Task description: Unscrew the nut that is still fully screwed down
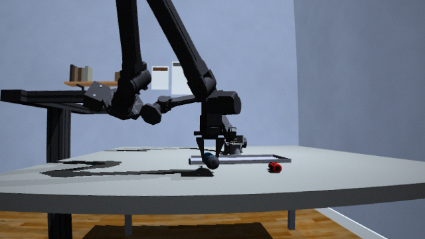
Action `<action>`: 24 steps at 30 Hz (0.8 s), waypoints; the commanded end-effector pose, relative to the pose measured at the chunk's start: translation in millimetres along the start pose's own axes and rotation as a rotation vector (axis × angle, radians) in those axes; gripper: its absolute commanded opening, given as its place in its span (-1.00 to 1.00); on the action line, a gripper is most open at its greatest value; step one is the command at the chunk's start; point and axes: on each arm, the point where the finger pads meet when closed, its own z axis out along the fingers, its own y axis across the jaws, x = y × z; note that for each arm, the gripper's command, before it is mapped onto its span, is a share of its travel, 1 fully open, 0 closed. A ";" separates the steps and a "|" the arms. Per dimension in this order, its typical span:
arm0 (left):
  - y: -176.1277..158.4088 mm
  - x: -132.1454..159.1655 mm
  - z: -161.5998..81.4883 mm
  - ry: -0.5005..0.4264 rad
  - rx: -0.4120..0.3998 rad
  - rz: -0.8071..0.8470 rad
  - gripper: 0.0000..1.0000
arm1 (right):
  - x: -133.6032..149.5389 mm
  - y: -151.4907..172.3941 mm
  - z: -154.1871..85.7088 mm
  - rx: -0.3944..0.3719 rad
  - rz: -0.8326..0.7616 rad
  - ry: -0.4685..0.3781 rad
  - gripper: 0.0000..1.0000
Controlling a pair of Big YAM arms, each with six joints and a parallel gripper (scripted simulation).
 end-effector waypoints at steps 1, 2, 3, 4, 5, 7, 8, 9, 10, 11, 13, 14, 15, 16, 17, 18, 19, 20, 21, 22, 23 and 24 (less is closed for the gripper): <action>4.1 -5.1 0.7 -0.002 -0.005 0.010 0.17 | -7.1 9.5 -1.9 -0.025 0.010 -0.015 -0.17; 4.1 -5.1 0.7 -0.002 -0.005 0.010 0.17 | -7.1 9.5 -1.9 -0.025 0.010 -0.015 -0.17; 4.1 -5.1 0.7 -0.002 -0.005 0.010 0.17 | -7.1 9.5 -1.9 -0.025 0.010 -0.015 -0.17; 4.1 -5.1 0.7 -0.002 -0.005 0.010 0.17 | -4.8 6.0 3.8 -0.011 0.001 -0.010 -0.17; 4.1 -5.1 0.7 -0.002 -0.005 0.010 0.17 | -6.3 4.6 5.7 -0.007 0.005 -0.011 -0.17; 4.1 -5.1 0.7 -0.002 -0.005 0.010 0.17 | -5.8 6.3 6.6 -0.011 0.003 -0.011 -0.17; 4.1 -5.1 0.7 -0.002 -0.005 0.010 0.17 | -4.1 8.5 6.3 -0.016 -0.001 -0.008 -0.17; 4.1 -5.1 0.7 -0.002 -0.005 0.010 0.17 | -3.5 9.7 6.5 -0.019 -0.002 -0.007 -0.17; 4.1 -5.1 0.7 -0.002 -0.005 0.010 0.17 | -4.8 8.9 8.0 -0.017 0.000 -0.009 -0.17; 4.1 -5.1 0.7 -0.002 -0.005 0.010 0.17 | -6.9 7.2 10.0 -0.012 0.005 -0.012 -0.17; 4.1 -5.1 0.7 -0.002 -0.005 0.010 0.17 | -8.4 6.2 12.3 -0.009 0.007 -0.014 -0.17; 4.1 -5.1 0.7 -0.002 -0.005 0.010 0.17 | -6.6 8.0 12.1 -0.014 0.004 -0.012 -0.17; 4.1 -5.1 0.7 -0.002 -0.005 0.010 0.17 | -4.8 10.2 11.5 -0.020 0.000 -0.009 -0.17; 4.1 -5.1 0.7 -0.002 -0.005 0.010 0.17 | -6.4 14.3 6.8 -0.035 0.002 -0.013 -0.17; 4.1 -5.1 0.7 -0.002 -0.005 0.010 0.17 | -7.8 15.3 5.2 -0.039 0.006 -0.016 -0.17; 4.1 -5.1 0.7 -0.002 -0.005 0.010 0.17 | -8.1 15.1 5.1 -0.038 0.009 -0.018 -0.17; 4.1 -5.1 0.7 -0.002 -0.005 0.010 0.17 | -8.1 15.1 5.1 -0.038 0.009 -0.018 -0.17; 4.1 -5.1 0.7 -0.002 -0.005 0.010 0.17 | -8.1 15.1 5.1 -0.038 0.009 -0.018 -0.17; 4.1 -5.1 0.7 -0.002 -0.005 0.010 0.17 | -5.1 11.0 9.9 -0.025 0.001 -0.012 -0.17; 4.1 -5.1 0.7 -0.002 -0.005 0.010 0.17 | -3.9 8.1 13.7 -0.016 -0.001 -0.008 -0.17; 4.1 -5.1 0.7 -0.002 -0.005 0.010 0.17 | -5.6 6.7 15.4 -0.012 0.003 -0.010 -0.17; 4.1 -5.1 0.7 -0.002 -0.005 0.010 0.17 | -7.0 5.9 16.7 -0.009 0.005 -0.012 -0.17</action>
